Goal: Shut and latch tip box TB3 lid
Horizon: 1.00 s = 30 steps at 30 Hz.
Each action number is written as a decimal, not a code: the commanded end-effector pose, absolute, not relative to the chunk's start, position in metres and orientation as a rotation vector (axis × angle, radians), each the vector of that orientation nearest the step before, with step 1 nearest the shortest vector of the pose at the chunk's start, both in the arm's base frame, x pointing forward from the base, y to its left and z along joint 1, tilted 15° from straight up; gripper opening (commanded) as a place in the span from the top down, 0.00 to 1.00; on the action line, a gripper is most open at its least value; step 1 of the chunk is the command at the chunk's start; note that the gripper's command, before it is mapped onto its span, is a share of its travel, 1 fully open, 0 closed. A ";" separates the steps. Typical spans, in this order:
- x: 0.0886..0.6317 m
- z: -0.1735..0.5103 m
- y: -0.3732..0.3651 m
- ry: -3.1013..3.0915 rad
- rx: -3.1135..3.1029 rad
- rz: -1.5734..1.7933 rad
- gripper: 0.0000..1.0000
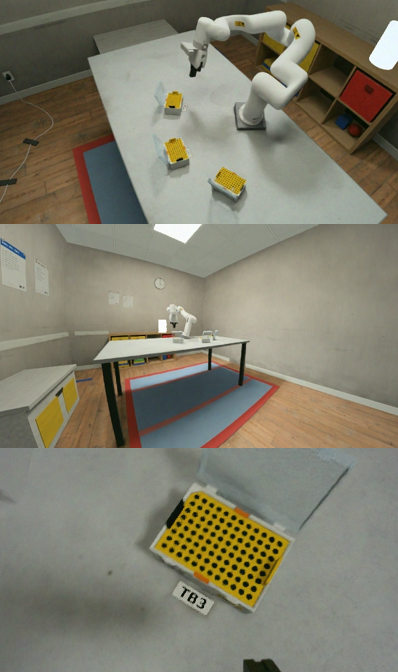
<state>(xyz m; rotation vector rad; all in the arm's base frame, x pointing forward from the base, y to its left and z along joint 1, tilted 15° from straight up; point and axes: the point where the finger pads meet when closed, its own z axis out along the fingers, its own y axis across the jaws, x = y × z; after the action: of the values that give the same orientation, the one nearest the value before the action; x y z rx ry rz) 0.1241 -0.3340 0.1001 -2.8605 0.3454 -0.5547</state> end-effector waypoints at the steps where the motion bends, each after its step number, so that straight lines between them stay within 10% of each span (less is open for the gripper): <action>1: 0.146 0.104 -0.347 0.554 -2.835 -0.430 1.00; 30: 0.255 0.118 -0.407 1.069 -2.679 -0.113 1.00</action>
<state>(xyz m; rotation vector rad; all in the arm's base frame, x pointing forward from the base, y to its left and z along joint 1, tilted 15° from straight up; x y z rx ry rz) 0.2361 -0.3941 0.1150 -2.6824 1.0697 -0.1216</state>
